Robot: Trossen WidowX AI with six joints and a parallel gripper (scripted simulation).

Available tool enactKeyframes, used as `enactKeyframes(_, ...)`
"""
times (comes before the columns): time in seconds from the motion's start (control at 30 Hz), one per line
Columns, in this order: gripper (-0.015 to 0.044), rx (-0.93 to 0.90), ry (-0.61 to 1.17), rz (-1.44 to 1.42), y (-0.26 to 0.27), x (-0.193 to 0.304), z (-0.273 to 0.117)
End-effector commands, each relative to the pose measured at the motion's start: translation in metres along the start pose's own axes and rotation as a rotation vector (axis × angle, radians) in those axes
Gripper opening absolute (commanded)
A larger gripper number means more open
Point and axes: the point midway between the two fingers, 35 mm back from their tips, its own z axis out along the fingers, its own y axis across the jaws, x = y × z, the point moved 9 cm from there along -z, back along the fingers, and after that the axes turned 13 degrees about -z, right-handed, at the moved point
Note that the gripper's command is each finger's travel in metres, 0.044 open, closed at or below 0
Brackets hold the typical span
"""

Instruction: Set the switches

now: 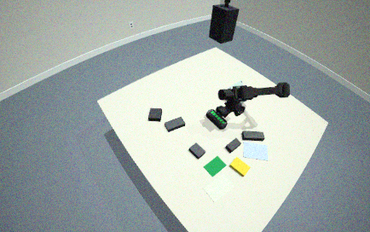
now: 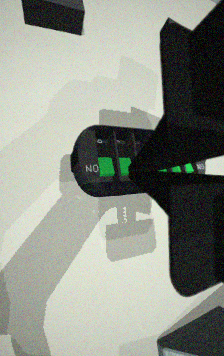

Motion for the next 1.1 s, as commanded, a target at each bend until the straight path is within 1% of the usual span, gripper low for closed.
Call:
enactKeyframes(0.0,0.0,0.034,0.008,-0.004,0.014,-0.009,0.002)
enactKeyframes(0.2,0.0,0.094,0.026,-0.018,0.038,-0.02,0.007)
enactKeyframes(0.47,0.0,0.088,0.03,-0.02,0.036,-0.019,0.006)
enactKeyframes(1.07,0.0,-0.139,0.013,0.0,-0.041,0.023,0.002)
